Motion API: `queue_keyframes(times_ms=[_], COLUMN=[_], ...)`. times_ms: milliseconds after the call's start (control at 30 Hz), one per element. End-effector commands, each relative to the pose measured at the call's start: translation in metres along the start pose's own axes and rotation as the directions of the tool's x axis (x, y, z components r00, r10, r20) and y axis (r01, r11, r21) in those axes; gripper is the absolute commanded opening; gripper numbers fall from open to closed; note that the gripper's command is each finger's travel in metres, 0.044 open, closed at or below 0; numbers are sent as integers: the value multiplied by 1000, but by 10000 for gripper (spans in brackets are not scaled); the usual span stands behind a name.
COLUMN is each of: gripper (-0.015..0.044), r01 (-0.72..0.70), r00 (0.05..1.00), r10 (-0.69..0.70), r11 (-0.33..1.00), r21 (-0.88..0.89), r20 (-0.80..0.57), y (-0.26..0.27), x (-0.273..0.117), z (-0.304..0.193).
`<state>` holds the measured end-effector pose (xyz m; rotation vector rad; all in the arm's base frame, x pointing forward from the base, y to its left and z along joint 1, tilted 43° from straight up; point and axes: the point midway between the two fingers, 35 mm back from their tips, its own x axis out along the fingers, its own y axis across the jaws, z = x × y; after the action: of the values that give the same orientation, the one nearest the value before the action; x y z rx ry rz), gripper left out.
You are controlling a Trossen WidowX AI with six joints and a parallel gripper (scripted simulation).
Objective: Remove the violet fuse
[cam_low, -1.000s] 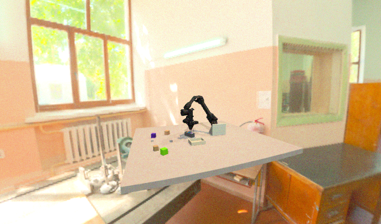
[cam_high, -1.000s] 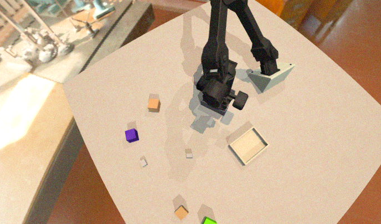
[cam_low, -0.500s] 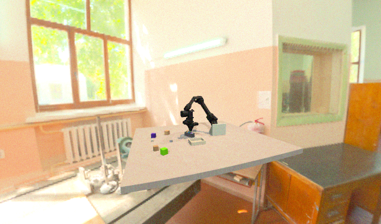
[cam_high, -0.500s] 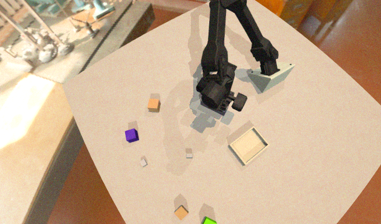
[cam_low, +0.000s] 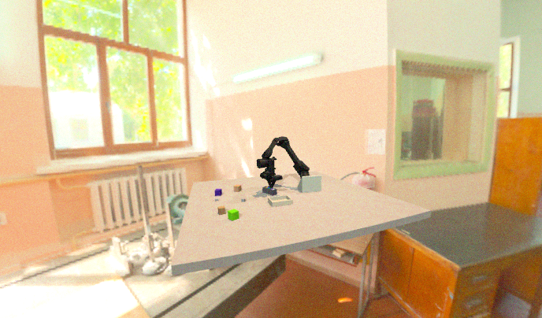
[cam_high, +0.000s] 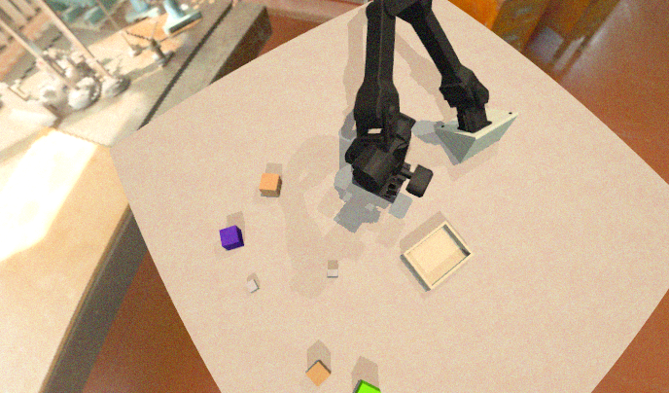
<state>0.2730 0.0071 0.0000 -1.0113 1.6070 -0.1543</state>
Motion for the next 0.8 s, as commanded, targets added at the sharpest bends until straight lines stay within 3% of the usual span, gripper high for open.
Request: queue_keyframes(times_ms=[0,767], gripper=[72,58], r01=[3,0], r00=[1000,1000], r10=[-3,0], r11=[1000,1000], r21=[-6,0], r20=[-3,-1], y=[0,0], x=[2,10], z=[0,0])
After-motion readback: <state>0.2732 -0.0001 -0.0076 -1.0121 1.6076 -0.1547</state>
